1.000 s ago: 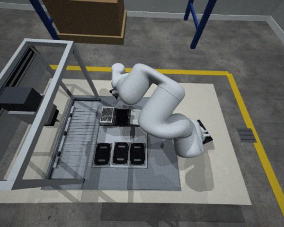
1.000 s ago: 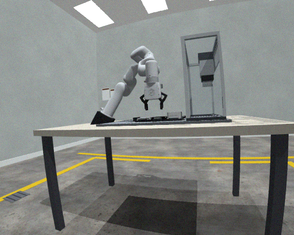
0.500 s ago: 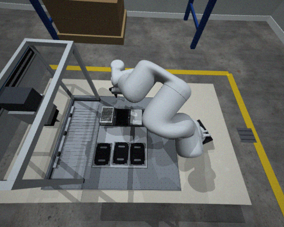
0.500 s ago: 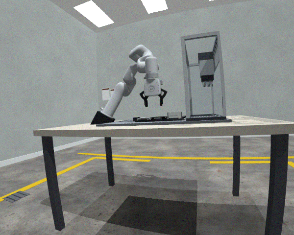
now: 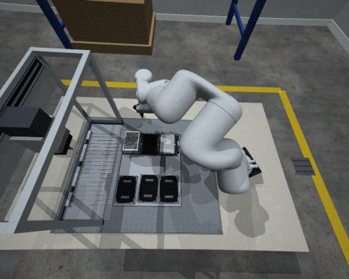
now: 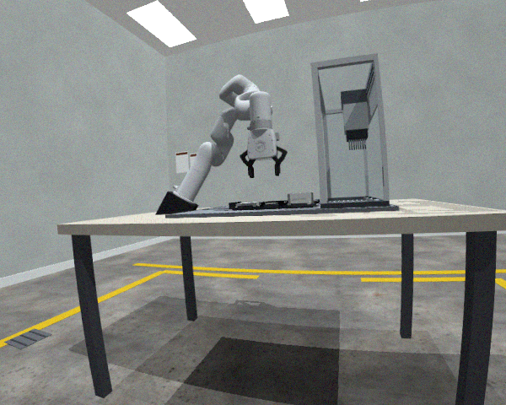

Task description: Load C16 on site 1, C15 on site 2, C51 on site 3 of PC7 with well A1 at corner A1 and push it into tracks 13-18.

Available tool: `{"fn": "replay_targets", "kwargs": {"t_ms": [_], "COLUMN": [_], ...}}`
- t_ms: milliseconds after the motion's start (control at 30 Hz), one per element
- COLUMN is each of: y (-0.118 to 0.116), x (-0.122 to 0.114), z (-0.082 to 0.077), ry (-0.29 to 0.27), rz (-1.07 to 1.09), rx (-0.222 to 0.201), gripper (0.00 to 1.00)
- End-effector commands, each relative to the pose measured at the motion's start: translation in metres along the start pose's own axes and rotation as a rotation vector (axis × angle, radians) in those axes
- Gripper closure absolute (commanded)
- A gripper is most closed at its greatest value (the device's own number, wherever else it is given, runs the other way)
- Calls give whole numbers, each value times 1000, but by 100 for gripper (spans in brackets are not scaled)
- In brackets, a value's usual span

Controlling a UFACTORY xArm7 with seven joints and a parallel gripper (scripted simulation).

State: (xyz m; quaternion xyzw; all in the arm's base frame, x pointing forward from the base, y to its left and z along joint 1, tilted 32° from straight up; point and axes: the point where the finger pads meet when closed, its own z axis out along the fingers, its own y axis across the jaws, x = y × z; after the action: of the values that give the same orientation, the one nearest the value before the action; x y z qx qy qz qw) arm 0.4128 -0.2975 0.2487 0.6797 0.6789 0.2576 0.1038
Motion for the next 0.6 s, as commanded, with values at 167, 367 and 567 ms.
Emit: {"fn": "replay_targets", "kwargs": {"t_ms": [167, 367, 567], "y": [1, -8, -33], "x": [-1, 5, 21], "z": [-5, -5, -5], "ry": [-3, -3, -2], "rz": [1, 67, 267], "rx": [-3, -3, -3], "gripper": [0, 18, 18]}}
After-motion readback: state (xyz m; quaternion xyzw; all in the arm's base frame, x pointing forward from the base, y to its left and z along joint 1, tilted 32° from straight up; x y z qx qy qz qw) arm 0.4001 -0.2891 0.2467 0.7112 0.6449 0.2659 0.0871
